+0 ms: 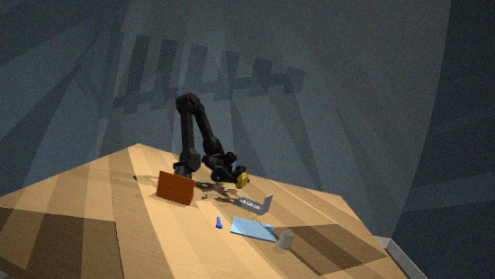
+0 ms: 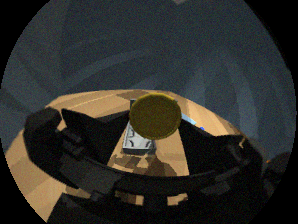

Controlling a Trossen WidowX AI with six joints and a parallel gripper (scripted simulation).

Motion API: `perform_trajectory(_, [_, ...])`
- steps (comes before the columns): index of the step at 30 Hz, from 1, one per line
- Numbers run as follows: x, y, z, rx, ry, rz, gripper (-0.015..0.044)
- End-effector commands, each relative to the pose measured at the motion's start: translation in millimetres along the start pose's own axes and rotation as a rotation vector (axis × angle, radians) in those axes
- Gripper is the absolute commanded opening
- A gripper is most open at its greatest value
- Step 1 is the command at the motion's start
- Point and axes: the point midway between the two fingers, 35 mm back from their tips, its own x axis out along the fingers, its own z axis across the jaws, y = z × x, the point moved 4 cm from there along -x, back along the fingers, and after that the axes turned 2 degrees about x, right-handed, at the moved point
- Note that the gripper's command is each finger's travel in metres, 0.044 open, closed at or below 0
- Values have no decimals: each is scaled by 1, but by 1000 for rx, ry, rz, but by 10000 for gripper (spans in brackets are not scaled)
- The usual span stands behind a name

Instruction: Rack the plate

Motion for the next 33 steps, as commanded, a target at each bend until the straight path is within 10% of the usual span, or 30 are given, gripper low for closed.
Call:
perform_trajectory(1, [-6,3,-1,7,-83,-43,0])
perform_trajectory(33, [8,34,5,31,-184,-80,0])
